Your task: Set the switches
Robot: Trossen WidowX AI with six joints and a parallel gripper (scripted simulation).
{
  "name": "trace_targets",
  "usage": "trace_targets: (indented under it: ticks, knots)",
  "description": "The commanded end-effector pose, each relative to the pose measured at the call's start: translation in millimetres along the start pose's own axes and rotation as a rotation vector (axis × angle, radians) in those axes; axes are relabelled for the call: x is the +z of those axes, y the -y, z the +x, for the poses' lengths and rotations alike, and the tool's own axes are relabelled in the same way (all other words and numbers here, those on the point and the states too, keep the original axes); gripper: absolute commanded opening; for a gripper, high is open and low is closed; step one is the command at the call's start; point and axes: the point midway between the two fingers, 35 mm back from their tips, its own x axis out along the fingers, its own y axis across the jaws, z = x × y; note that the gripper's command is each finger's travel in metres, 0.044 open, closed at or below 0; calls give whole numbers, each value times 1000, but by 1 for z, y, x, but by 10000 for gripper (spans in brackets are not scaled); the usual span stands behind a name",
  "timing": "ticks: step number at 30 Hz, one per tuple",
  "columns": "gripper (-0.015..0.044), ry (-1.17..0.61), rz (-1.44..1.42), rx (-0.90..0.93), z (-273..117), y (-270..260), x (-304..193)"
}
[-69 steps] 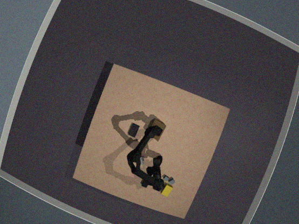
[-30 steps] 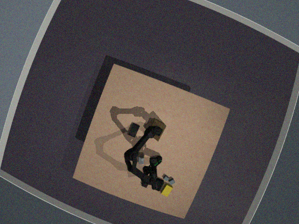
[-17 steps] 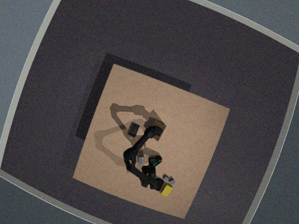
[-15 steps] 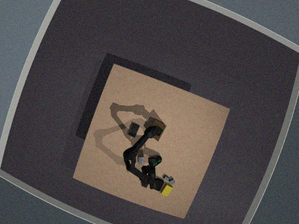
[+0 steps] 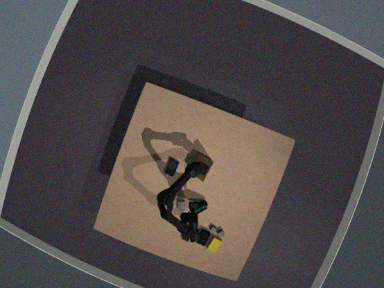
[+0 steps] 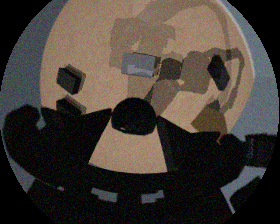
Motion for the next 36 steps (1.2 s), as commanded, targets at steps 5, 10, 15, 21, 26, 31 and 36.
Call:
trace_targets:
  ticks: [5,10,15,21,26,31,36]
  knots:
    - [338,-8,-9,-17,9,4,1]
    - [338,-7,-9,-17,12,4,4]
    - [338,-7,-9,-17,14,5,7]
    - [338,-7,-9,-17,18,5,10]
    - [338,-6,-9,-17,20,5,13]
    - [338,-6,-9,-17,23,5,16]
    - [338,-6,-9,-17,26,5,18]
